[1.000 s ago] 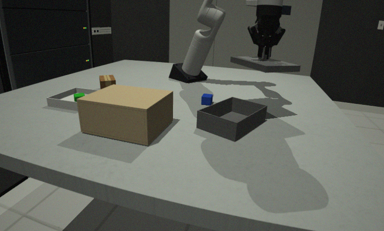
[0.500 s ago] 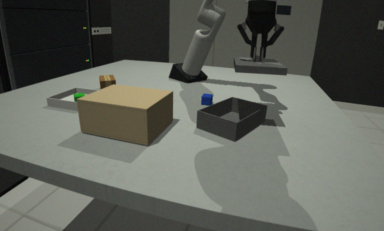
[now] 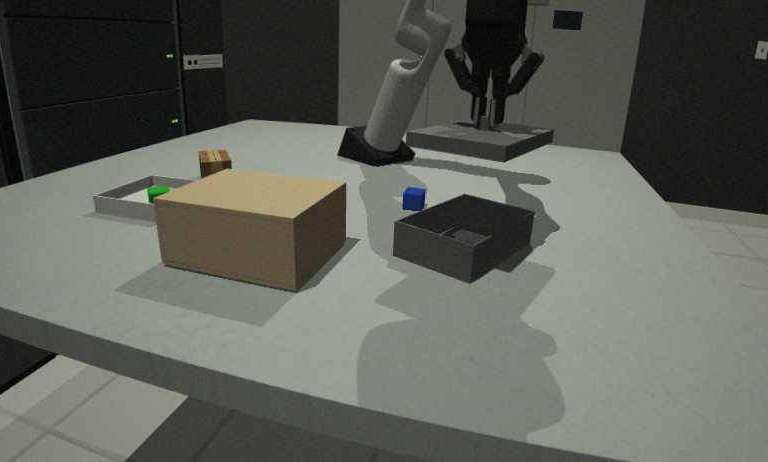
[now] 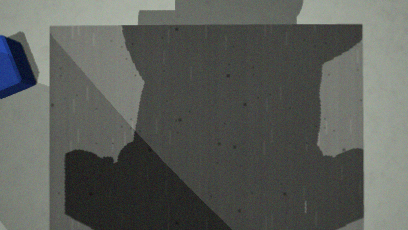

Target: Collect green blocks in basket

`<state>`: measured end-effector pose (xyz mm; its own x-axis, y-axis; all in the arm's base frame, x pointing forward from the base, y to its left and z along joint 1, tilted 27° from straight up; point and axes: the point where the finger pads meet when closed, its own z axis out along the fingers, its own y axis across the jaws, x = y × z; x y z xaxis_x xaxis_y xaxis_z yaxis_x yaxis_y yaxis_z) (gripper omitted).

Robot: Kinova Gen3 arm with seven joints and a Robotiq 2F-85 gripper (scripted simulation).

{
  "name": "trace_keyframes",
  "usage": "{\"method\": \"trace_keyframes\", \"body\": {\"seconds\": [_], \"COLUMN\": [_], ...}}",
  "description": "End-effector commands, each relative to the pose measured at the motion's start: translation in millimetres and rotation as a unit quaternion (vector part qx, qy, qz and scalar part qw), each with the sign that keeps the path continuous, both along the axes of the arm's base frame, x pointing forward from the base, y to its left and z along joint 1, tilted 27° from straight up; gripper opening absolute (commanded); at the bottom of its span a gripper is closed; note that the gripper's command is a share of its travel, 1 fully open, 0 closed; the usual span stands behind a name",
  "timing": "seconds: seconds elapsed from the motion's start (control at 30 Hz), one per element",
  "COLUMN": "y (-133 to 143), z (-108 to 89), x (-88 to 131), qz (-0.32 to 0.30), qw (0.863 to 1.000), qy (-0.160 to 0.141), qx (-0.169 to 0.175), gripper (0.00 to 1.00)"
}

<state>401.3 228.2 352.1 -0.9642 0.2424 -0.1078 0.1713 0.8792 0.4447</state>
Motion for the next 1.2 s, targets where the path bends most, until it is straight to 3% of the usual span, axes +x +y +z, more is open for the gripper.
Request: {"method": "trace_keyframes", "body": {"seconds": [0.0,0.8,1.17], "y": [-6.7,-8.3,-4.5], "z": [-3.6,-4.7,-15.3], "x": [10.5,16.5,18.0], "qz": [-0.026,-0.04,-0.04], "qw": [1.0,0.999,0.999], "qy": [0.017,0.02,0.02], "qx": [0.0,0.003,0.003], "gripper": [0.1,0.1,0.1]}}
